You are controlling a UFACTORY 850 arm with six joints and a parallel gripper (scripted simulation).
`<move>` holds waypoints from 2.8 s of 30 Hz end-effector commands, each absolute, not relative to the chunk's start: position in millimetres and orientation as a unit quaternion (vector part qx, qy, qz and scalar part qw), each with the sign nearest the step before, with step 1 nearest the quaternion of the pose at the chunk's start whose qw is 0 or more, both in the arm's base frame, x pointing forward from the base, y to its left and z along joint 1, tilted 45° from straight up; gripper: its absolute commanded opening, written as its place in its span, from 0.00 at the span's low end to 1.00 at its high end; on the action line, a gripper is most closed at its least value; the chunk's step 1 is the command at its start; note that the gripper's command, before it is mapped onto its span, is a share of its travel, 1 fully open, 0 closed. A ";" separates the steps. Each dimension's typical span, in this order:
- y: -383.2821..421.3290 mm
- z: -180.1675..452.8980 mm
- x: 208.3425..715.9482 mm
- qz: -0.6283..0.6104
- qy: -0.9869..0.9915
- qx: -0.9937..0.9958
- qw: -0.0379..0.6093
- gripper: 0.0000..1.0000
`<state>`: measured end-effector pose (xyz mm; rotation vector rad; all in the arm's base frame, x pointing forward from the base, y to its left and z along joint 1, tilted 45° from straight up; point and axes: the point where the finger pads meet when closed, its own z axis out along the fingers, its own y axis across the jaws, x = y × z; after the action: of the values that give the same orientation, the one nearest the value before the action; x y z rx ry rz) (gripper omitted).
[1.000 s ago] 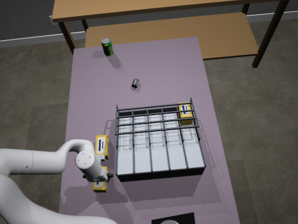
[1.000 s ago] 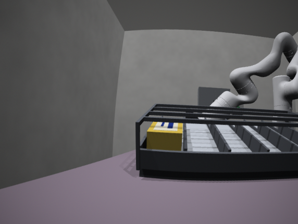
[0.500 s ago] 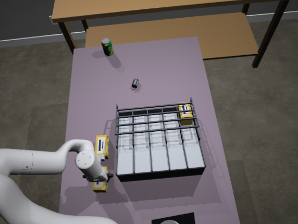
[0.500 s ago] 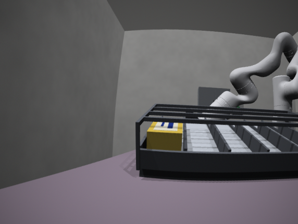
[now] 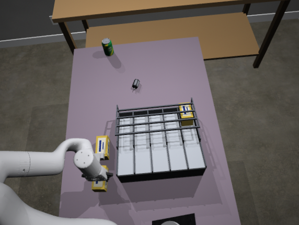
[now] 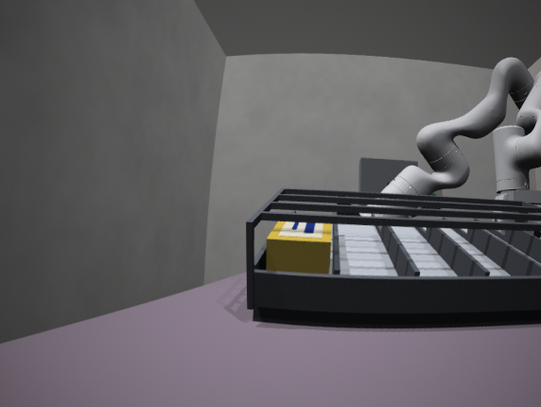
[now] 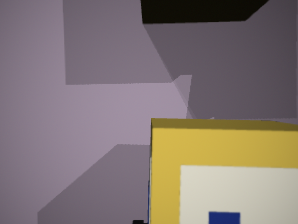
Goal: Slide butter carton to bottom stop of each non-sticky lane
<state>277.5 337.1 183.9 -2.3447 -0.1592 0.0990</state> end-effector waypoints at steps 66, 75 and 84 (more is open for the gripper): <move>-90.9 65.9 448.2 0.026 -0.087 -0.921 0.379 0.00; -90.9 65.9 448.2 0.026 -0.087 -0.921 0.379 0.00; -78.7 54.0 445.9 0.025 -0.087 -0.921 0.379 0.00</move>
<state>445.8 -82.9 58.8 -2.3516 -0.2214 0.0678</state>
